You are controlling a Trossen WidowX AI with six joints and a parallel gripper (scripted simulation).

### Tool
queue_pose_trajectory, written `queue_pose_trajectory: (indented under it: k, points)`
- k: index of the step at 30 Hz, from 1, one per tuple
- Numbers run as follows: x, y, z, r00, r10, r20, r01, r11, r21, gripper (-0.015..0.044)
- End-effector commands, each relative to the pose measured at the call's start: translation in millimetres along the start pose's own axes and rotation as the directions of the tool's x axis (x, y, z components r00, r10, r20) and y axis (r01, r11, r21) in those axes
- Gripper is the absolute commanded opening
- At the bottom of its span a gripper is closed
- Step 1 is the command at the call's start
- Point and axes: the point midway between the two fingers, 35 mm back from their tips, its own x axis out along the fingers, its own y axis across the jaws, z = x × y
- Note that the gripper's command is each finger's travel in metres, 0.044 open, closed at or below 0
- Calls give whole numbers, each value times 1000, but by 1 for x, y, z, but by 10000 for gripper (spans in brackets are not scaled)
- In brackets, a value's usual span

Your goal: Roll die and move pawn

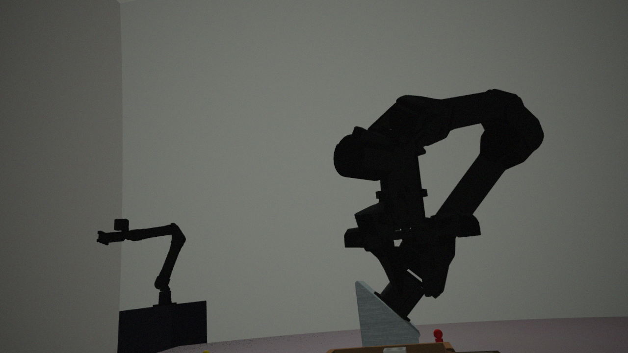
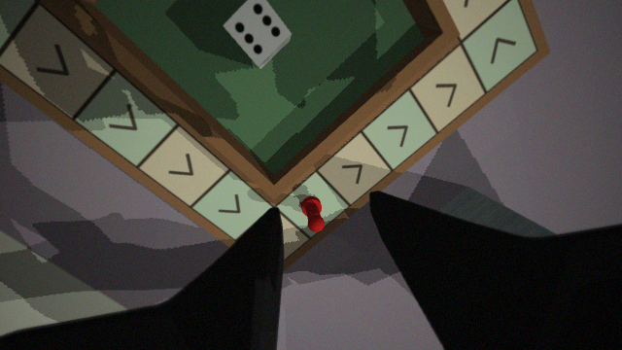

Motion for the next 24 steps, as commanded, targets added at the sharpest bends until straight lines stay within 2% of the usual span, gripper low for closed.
queue_pose_trajectory:
  k: [1, 12, 24]
  points:
    - [14, -3, -39, 999, 38, -11, -40, 913, -407, 200]
    - [14, 0, -40, 999, 39, -11, -40, 913, -407, 200]
    - [38, 1, -40, 999, 38, -10, -39, 913, -407, 200]
